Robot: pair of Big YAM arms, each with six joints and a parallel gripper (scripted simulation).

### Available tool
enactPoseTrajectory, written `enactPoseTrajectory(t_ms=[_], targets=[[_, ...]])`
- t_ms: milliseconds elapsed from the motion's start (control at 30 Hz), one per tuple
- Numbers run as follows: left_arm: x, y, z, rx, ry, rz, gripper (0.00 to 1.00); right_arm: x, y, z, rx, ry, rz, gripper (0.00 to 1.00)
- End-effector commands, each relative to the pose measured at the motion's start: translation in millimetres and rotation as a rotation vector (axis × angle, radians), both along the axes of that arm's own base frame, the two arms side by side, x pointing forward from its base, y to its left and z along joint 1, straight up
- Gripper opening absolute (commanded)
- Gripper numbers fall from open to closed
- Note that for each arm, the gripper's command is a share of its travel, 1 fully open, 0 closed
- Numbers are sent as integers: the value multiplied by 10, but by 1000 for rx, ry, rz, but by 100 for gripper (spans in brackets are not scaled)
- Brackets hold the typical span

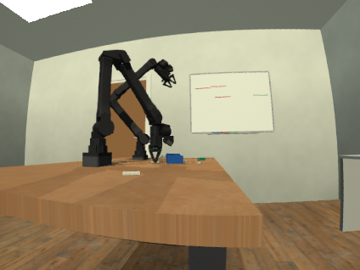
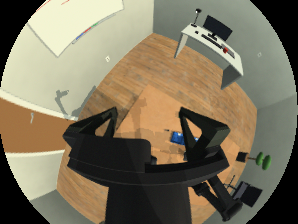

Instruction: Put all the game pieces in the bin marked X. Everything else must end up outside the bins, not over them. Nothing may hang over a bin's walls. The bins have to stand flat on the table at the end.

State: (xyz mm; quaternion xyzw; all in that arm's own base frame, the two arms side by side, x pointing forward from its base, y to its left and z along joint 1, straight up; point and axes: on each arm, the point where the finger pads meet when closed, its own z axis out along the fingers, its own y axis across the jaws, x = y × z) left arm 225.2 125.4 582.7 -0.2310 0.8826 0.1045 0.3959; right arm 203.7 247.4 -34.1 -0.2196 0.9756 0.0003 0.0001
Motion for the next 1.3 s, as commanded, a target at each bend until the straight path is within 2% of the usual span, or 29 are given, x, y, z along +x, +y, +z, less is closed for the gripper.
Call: enactPoseTrajectory(t_ms=[0, 600, 667, 833, 1267], targets=[[-141, -40, 202, 20, -38, 11, 100, 65, 93, 55, 19, -16, -1, 20], [-141, -40, 202, 20, -38, 11, 100, 58, 98, 58, 19, -16, -1, 20], [-141, -40, 202, 20, -38, 11, 100, 99, 210, 237, 39, -32, 0, 20], [-141, -40, 202, 20, -38, 11, 100, 100, 210, 344, 40, -33, 0, 20], [-141, -40, 202, 20, -38, 11, 100, 98, 209, 814, 44, -36, 0, 20]])
